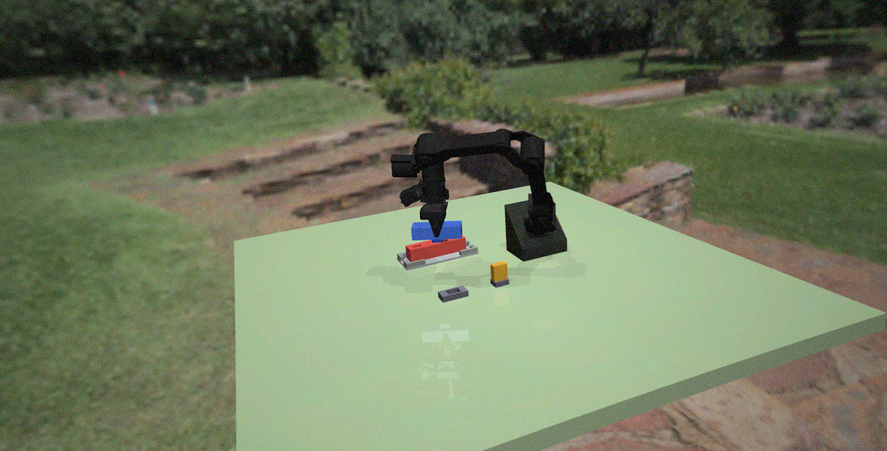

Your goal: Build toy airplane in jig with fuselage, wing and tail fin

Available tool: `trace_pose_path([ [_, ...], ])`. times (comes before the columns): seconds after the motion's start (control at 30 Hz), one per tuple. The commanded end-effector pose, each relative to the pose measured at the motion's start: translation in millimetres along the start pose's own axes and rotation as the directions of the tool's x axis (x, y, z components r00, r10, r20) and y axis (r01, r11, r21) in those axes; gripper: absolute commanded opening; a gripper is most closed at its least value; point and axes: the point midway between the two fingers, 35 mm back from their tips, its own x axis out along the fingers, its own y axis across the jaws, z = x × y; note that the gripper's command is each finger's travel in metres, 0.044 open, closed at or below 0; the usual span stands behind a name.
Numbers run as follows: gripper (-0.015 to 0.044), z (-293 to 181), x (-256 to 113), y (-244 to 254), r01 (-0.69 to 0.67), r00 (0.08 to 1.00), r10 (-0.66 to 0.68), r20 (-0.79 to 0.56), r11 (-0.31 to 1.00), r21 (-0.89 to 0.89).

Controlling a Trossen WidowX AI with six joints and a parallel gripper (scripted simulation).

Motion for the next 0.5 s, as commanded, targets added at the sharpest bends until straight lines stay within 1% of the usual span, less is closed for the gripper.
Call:
trace_pose_path([
  [0.0,0.0,2.7,1.5,-11.4,0.004,1.0,-0.004,0.0,0.998,0.06],
  [0.47,0.0,13.3,7.1,-55.8,0.009,1.0,-0.011,0.002,0.957,0.29],
])
